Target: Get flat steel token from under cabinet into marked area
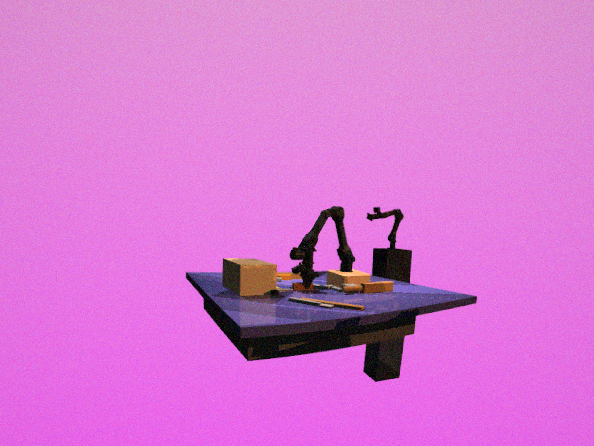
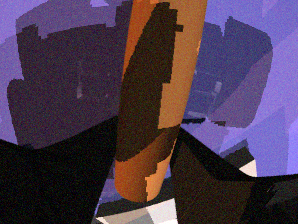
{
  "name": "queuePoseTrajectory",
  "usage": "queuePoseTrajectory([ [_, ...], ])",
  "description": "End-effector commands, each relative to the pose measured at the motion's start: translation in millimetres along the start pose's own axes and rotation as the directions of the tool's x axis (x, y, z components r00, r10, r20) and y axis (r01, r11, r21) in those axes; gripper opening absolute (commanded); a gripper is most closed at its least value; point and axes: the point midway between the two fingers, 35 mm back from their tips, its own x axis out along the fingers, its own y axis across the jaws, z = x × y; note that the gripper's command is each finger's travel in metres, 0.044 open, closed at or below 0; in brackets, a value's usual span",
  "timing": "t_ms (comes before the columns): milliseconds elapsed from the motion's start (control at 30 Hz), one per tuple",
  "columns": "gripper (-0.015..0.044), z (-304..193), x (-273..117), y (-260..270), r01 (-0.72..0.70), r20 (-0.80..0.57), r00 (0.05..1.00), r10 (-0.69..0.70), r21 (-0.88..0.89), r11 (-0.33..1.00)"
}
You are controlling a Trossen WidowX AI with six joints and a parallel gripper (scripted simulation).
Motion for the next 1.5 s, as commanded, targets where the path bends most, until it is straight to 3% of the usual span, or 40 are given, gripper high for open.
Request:
queuePoseTrajectory([
  [0,0.0000,-7,1,0,0.001,-0.005,1.000,-0.001,0.003,1.000],
  [1467,0.0000,-61,1,3,0.001,-0.009,1.000,-0.001,0.004,1.000],
])
